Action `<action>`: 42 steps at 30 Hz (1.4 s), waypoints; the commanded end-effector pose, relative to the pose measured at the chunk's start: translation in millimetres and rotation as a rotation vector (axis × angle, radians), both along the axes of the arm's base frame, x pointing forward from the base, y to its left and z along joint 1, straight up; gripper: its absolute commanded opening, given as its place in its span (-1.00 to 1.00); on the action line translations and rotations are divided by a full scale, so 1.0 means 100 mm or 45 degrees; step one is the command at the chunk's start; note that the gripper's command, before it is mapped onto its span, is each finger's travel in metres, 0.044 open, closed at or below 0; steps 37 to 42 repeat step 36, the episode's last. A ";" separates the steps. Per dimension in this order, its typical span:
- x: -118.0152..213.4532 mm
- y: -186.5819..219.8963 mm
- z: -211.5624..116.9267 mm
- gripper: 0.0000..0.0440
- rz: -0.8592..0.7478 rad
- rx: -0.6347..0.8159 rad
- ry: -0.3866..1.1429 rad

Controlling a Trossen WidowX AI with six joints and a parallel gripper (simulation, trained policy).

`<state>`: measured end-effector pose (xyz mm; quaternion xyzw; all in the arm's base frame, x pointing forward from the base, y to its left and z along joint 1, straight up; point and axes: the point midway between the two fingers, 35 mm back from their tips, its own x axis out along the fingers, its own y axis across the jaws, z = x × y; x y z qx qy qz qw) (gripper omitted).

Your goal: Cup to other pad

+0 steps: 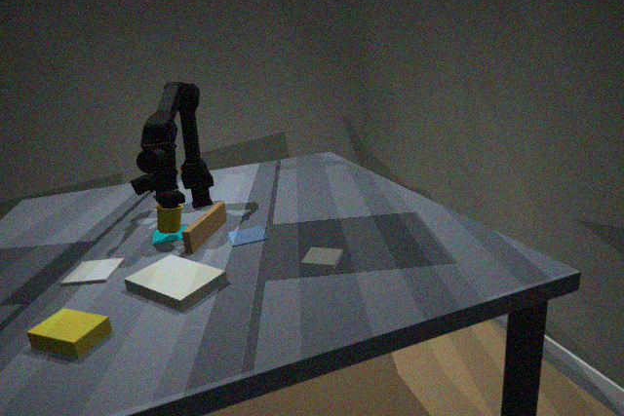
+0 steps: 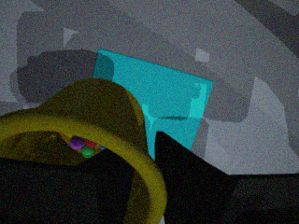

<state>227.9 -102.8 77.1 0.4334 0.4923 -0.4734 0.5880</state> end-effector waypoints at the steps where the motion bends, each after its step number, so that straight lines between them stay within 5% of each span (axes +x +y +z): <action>1: -0.07 -0.02 -0.04 -0.73 -0.029 -0.007 0.009; 7: -0.11 -0.04 -0.03 -0.32 -0.062 -0.010 -0.029; 42: -0.23 0.00 0.39 0.19 -0.149 -0.006 -0.297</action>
